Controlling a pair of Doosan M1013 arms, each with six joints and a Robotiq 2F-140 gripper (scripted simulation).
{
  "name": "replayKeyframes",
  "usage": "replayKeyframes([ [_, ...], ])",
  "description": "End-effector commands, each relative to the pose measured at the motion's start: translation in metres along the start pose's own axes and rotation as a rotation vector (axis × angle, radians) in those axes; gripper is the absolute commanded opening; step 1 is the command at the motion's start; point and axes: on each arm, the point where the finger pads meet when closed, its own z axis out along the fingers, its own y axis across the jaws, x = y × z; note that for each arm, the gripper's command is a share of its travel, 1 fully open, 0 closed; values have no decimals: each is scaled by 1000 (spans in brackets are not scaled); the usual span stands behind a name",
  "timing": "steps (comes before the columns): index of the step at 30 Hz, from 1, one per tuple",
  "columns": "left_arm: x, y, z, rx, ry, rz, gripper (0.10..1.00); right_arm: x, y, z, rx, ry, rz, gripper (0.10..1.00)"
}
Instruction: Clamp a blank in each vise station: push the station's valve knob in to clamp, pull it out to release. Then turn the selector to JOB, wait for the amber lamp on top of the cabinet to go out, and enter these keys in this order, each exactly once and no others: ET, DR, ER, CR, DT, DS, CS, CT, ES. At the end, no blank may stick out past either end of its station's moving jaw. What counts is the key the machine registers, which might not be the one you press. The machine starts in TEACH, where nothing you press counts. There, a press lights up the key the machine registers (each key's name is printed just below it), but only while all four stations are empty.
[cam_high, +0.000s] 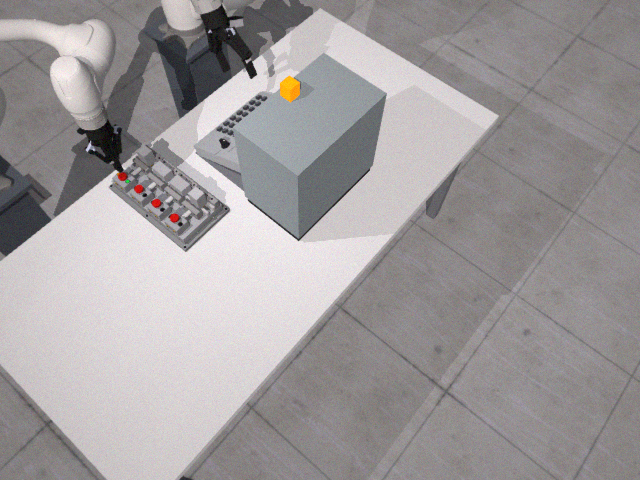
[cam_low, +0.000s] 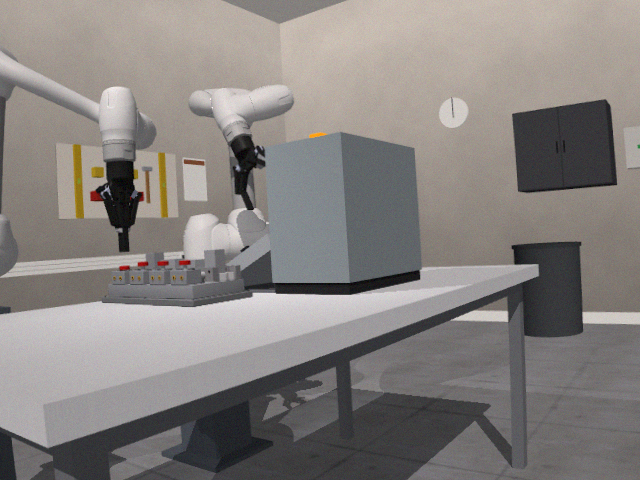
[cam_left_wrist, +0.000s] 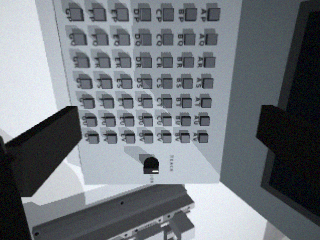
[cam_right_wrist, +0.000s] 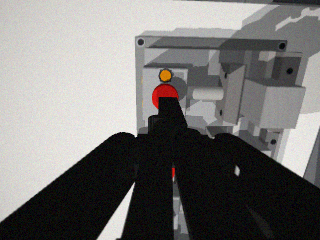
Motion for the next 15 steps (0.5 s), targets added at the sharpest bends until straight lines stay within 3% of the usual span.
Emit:
replayKeyframes([
  [1, 0, 0, 0, -1, 0, 0, 1000, -1, 0, -1, -1, -1, 0, 99],
  [6, 0, 0, 0, -1, 0, 0, 1000, -25, 1, -1, -1, -1, 0, 99],
  [12, 0, 0, 0, -1, 0, 0, 1000, -82, 0, 0, -1, -1, 0, 99],
  [15, 0, 0, 0, -1, 0, 0, 1000, -82, 0, 8, -1, -1, 0, 99],
])
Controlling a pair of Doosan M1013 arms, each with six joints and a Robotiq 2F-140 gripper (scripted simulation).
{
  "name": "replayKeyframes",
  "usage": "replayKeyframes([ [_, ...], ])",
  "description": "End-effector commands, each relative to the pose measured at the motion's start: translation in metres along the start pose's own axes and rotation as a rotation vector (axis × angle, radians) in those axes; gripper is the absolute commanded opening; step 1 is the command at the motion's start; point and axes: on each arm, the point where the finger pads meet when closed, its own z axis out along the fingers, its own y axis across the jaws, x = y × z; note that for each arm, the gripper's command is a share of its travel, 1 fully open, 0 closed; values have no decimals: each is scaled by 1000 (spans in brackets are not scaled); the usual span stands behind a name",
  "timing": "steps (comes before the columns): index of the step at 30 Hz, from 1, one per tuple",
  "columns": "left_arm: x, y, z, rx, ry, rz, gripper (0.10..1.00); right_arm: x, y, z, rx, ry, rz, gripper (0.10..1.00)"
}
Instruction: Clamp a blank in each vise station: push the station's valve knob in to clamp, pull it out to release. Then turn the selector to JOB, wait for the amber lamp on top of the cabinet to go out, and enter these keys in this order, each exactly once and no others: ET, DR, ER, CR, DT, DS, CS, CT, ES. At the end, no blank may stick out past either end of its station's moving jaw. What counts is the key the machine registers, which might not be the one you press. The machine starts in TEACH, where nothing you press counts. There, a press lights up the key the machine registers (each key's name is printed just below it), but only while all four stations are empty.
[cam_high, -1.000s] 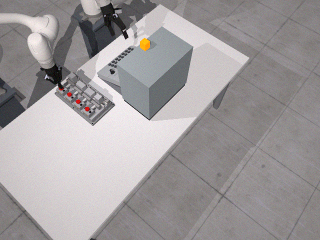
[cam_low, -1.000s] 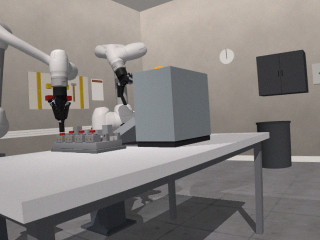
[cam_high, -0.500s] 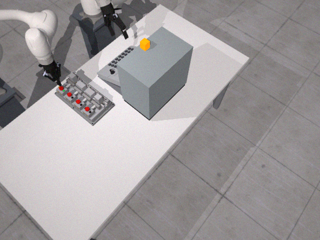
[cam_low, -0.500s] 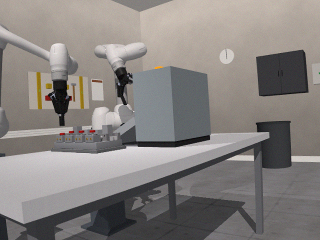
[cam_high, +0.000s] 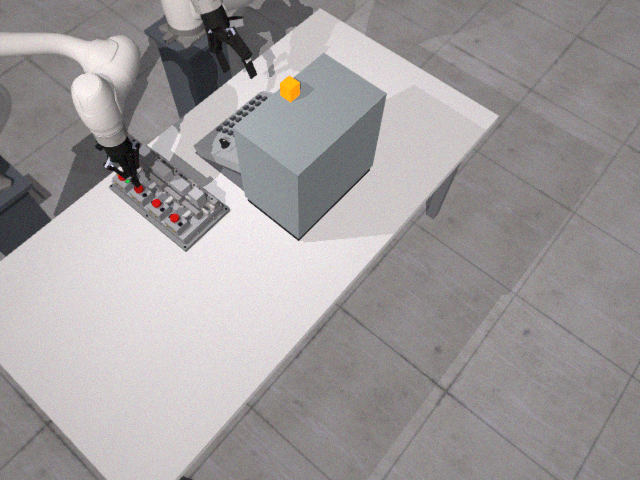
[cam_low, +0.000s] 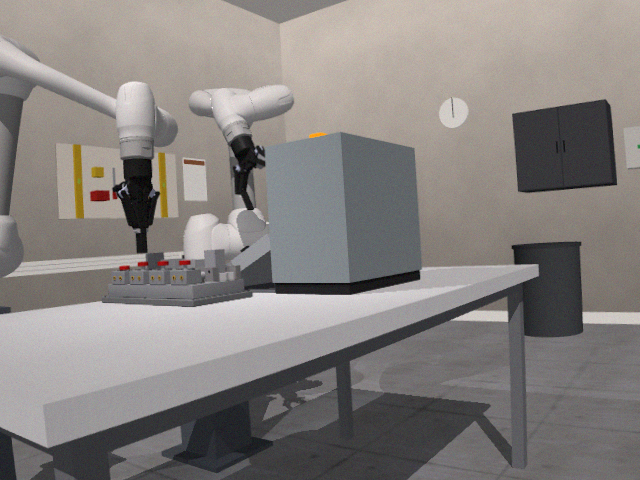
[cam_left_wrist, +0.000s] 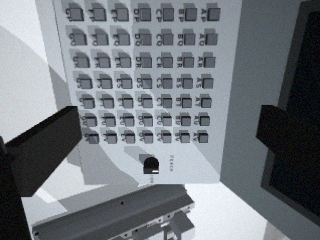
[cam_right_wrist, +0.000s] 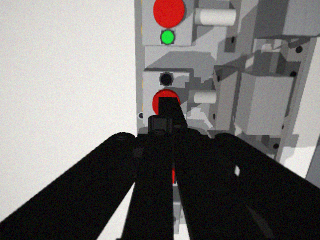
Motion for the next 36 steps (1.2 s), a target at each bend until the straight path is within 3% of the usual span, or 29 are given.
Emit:
replayKeyframes([
  [1, 0, 0, 0, -1, 0, 0, 1000, 0, 1, 4, -1, -1, 0, 99],
  [36, 0, 0, 0, -1, 0, 0, 1000, 0, 1, 32, -1, -1, 0, 99],
])
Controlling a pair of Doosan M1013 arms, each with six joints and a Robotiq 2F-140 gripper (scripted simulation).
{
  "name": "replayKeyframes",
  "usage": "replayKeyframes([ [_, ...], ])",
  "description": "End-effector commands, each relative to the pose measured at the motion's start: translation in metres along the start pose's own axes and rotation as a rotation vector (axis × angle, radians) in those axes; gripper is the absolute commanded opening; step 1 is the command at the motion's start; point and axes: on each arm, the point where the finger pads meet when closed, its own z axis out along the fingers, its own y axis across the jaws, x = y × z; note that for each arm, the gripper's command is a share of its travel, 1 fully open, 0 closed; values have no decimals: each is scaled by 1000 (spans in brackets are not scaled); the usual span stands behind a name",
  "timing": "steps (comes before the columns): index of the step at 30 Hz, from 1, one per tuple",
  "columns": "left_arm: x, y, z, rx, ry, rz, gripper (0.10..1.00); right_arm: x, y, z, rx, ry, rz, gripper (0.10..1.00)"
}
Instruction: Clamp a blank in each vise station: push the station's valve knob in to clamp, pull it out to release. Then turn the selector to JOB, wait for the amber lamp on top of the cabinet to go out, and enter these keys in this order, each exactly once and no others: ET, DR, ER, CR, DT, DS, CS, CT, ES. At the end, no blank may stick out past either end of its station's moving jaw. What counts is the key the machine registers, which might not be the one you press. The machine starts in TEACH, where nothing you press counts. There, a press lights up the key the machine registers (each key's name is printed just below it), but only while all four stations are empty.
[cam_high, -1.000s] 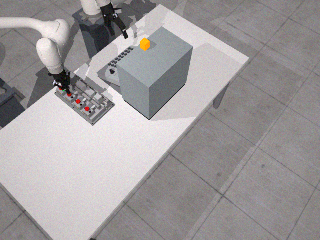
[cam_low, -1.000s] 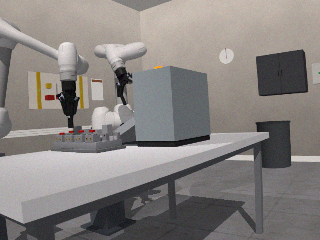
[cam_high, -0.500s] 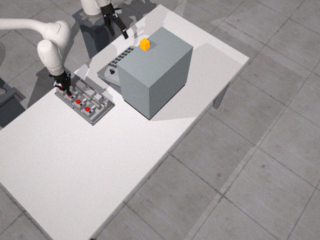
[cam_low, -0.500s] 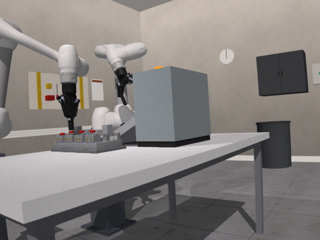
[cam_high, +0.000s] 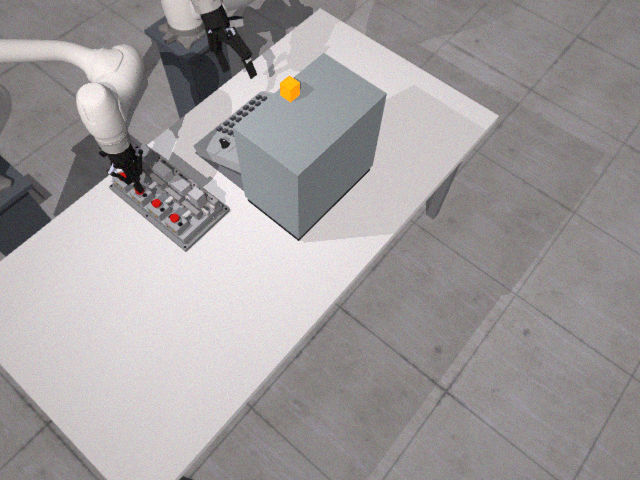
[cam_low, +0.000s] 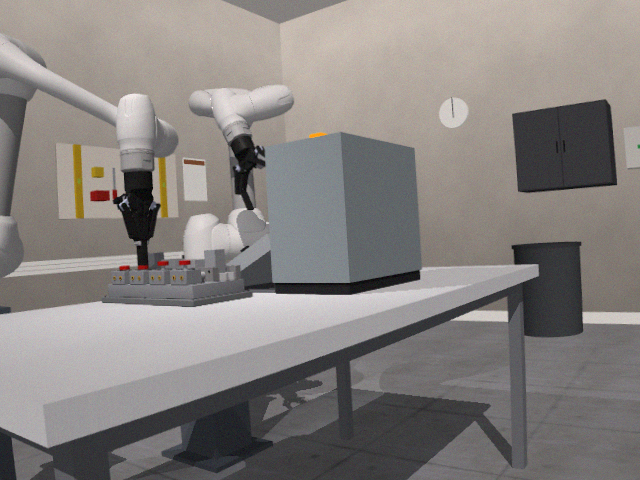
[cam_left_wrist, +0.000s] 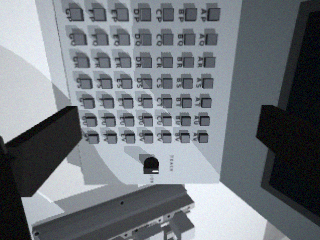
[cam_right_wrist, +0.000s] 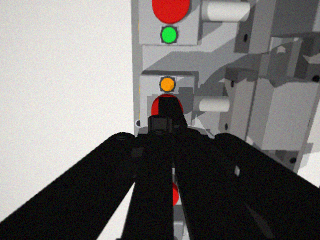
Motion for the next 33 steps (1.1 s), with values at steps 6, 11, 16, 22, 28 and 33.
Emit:
replayKeyframes([
  [6, 0, 0, 0, -1, 0, 0, 1000, 0, 0, 0, -1, -1, 0, 99],
  [11, 0, 0, 0, -1, 0, 0, 1000, 0, 0, -5, -1, -1, 0, 99],
  [16, 0, 0, 0, -1, 0, 0, 1000, 0, 0, -27, -1, -1, 0, 99],
  [22, 0, 0, 0, -1, 0, 0, 1000, 0, 0, -39, -1, -1, 0, 99],
  [28, 0, 0, 0, -1, 0, 0, 1000, -4, 1, -40, -1, -1, 0, 99],
  [33, 0, 0, 0, -1, 0, 0, 1000, -32, 2, -40, -1, -1, 0, 99],
])
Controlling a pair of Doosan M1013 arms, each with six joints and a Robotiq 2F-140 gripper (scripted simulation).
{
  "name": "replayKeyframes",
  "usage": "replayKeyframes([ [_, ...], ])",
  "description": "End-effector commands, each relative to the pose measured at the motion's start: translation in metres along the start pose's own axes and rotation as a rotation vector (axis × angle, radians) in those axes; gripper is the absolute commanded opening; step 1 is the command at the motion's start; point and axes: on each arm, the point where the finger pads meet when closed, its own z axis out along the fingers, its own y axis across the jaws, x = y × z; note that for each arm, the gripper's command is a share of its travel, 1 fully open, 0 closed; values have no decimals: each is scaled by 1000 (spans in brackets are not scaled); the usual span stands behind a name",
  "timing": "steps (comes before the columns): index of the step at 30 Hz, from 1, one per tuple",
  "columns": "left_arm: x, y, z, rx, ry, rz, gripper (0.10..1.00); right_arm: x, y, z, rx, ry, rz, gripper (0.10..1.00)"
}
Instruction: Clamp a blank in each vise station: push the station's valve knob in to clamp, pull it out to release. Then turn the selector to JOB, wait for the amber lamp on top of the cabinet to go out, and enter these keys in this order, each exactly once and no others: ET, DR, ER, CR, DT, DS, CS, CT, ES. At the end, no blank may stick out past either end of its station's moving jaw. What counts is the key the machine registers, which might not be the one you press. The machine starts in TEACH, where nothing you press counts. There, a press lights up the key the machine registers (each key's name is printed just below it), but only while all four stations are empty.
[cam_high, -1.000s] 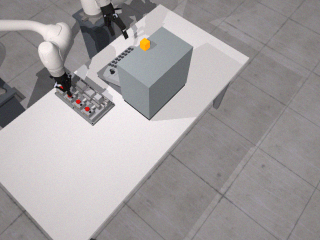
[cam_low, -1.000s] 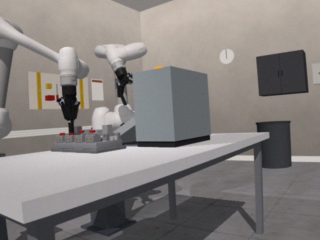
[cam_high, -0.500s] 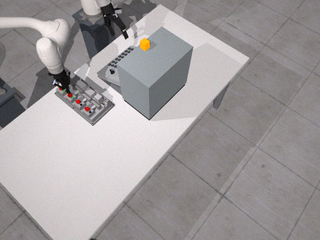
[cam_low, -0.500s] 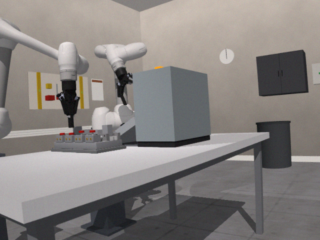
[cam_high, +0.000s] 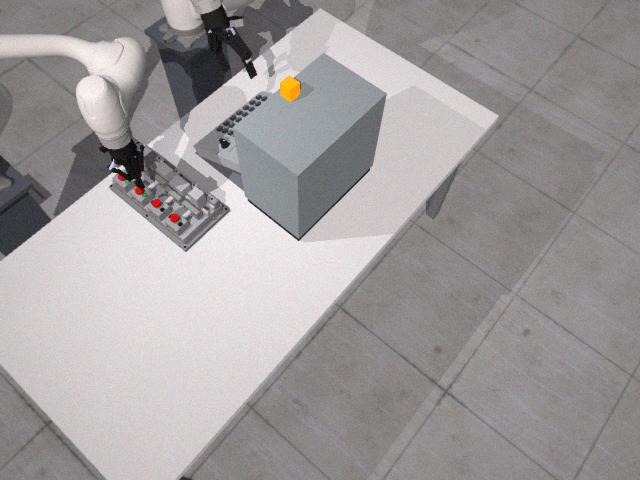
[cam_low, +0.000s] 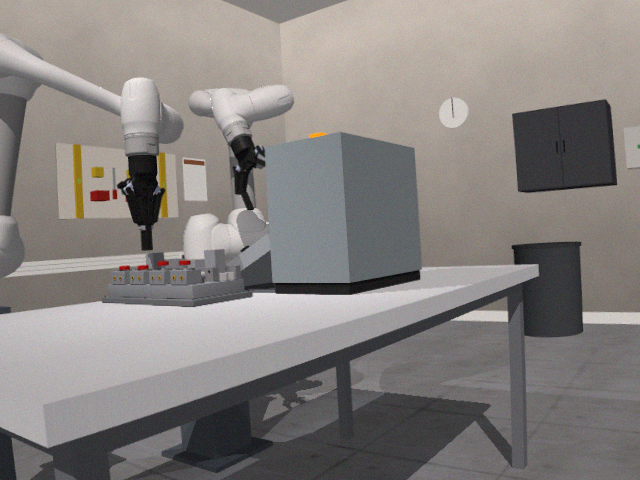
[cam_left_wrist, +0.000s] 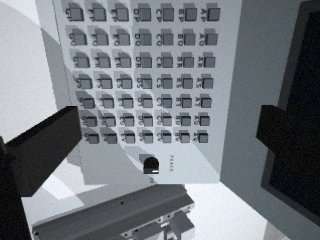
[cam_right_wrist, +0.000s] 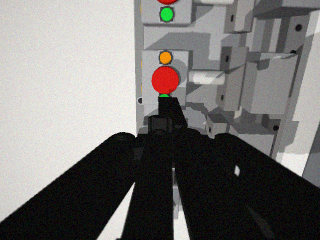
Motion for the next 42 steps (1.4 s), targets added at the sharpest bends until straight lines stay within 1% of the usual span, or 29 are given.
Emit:
replayKeyframes([
  [1, 0, 0, 0, -1, 0, 0, 1000, -11, 1, -1, -1, -1, 0, 99],
  [2, 0, 0, 0, -1, 0, 0, 1000, -11, 1, -1, -1, -1, 0, 99],
  [7, 0, 0, 0, -1, 0, 0, 1000, -64, -1, 0, -1, -1, 0, 99],
  [17, 0, 0, 0, -1, 0, 0, 1000, -64, -1, 21, -1, -1, 0, 99],
  [36, 0, 0, 0, -1, 0, 0, 1000, -64, -1, 27, -1, -1, 0, 99],
  [42, 0, 0, 0, -1, 0, 0, 1000, -64, -1, 36, -1, -1, 0, 99],
])
